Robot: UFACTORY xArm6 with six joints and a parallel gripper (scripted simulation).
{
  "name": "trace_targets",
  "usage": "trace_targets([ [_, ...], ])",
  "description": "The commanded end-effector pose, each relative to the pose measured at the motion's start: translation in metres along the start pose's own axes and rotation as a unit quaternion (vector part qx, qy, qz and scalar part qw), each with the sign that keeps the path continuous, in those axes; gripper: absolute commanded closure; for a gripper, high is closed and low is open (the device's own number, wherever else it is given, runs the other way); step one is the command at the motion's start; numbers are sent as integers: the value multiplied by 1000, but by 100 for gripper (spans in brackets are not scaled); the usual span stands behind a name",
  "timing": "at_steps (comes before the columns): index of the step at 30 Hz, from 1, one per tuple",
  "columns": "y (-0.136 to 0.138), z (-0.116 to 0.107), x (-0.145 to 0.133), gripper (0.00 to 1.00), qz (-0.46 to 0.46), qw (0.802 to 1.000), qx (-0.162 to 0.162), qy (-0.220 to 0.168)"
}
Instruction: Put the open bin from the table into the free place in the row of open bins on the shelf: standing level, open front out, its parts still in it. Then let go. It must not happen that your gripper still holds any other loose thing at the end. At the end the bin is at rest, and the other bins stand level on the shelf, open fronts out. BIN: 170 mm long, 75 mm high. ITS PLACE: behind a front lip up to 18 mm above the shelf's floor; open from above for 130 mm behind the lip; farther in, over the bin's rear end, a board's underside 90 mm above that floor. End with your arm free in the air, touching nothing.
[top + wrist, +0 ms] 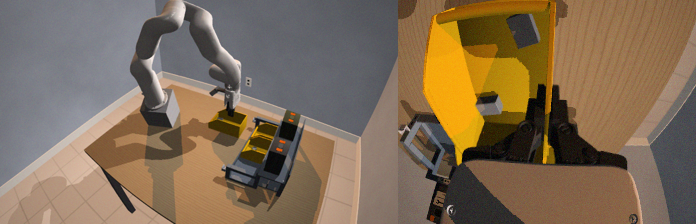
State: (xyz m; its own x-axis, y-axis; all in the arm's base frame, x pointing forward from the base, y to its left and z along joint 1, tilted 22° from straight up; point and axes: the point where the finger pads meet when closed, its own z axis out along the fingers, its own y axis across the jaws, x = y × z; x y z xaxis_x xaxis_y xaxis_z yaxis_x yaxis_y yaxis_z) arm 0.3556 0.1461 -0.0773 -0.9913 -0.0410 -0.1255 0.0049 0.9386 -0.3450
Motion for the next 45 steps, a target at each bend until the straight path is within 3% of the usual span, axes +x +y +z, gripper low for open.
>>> trace_targets([
  [1,1,-1,-1,100,0,1000,-1,-2],
  [45,-35,0,1,100,0,1000,-1,-2],
])
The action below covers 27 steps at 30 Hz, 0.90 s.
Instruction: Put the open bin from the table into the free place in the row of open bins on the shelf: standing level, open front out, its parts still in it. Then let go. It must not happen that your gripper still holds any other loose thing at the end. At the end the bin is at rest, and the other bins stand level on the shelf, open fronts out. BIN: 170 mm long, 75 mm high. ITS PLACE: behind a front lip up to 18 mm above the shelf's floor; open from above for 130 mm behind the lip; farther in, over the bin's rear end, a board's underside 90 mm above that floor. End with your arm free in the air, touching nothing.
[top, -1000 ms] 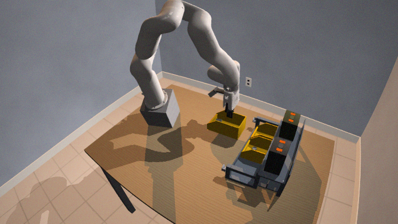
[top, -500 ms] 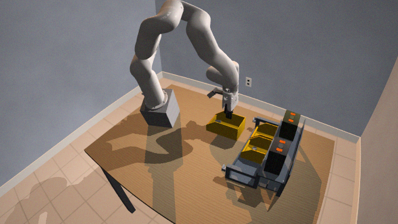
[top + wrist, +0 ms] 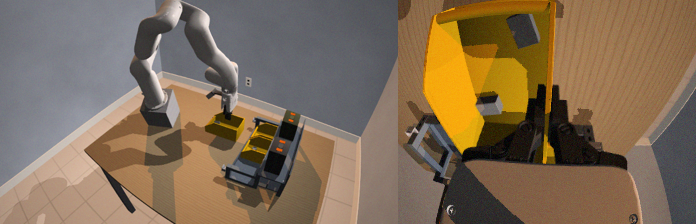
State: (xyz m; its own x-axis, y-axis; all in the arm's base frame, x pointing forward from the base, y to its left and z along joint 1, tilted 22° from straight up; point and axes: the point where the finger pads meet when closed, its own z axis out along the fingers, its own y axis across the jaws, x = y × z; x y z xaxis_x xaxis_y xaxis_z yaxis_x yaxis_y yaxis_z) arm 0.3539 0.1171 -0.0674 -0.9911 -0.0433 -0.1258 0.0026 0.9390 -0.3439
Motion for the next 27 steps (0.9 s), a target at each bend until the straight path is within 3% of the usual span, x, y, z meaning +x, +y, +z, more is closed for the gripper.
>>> trace_targets([
  [1,-7,-1,-1,100,1,1000,-1,-1],
  [27,-28,0,0,100,1,1000,0,-1],
])
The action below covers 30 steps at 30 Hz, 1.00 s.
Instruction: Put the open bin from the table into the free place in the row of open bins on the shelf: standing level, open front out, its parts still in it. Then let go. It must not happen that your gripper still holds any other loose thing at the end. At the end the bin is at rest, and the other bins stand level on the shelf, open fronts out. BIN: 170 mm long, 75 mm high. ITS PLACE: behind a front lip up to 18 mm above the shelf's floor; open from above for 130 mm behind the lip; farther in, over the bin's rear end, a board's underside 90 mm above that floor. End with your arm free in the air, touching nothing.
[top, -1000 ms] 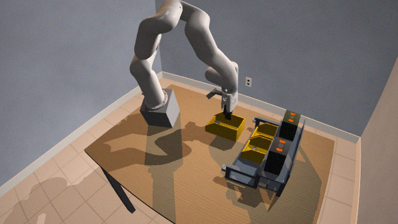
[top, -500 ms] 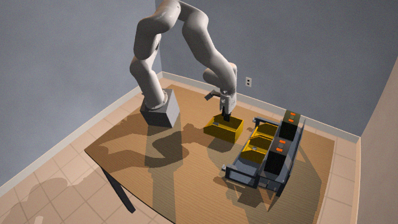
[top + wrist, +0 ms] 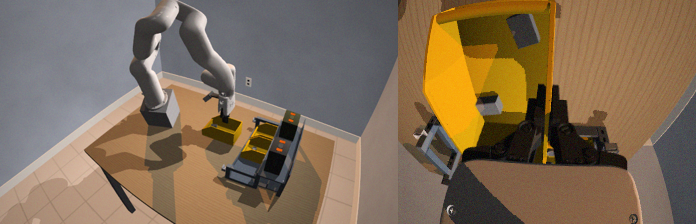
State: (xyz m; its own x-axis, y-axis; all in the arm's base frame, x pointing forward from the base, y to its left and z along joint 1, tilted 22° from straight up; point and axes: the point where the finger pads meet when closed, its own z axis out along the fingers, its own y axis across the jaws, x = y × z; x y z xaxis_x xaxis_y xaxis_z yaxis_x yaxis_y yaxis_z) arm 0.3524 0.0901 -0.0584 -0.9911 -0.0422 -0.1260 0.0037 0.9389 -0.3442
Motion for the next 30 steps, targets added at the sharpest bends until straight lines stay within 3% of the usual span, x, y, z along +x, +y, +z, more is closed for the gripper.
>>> trace_targets([
  [1,0,-1,-1,100,0,1000,-1,-1],
  [30,-29,0,0,100,0,1000,-1,-1],
])
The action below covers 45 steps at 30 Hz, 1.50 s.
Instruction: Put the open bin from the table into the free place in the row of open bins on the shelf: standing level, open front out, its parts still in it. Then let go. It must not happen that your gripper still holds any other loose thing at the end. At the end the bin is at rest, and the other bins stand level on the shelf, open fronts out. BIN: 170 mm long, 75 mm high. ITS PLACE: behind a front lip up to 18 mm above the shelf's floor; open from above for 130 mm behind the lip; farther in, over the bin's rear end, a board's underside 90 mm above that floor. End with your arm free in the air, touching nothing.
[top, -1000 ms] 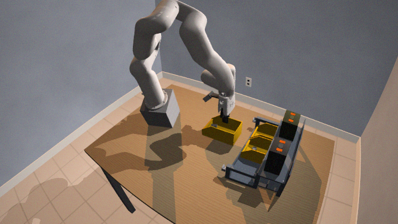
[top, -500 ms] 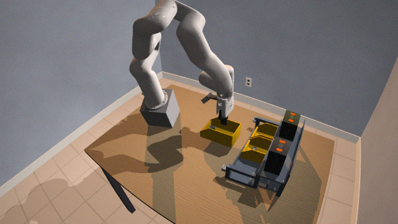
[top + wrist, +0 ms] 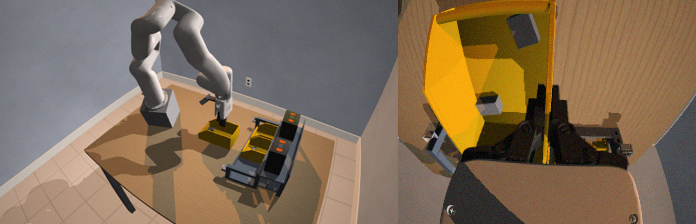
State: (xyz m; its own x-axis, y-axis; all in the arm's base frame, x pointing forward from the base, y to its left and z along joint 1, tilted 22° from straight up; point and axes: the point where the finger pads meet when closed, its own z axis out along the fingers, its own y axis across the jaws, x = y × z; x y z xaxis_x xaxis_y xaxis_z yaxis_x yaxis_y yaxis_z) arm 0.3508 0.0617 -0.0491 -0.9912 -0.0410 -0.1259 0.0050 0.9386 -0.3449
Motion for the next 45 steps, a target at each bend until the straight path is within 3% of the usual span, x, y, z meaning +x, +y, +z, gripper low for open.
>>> trace_targets([
  [1,1,-1,-1,100,0,1000,-1,-2],
  [45,-35,0,1,100,0,1000,-1,-2],
])
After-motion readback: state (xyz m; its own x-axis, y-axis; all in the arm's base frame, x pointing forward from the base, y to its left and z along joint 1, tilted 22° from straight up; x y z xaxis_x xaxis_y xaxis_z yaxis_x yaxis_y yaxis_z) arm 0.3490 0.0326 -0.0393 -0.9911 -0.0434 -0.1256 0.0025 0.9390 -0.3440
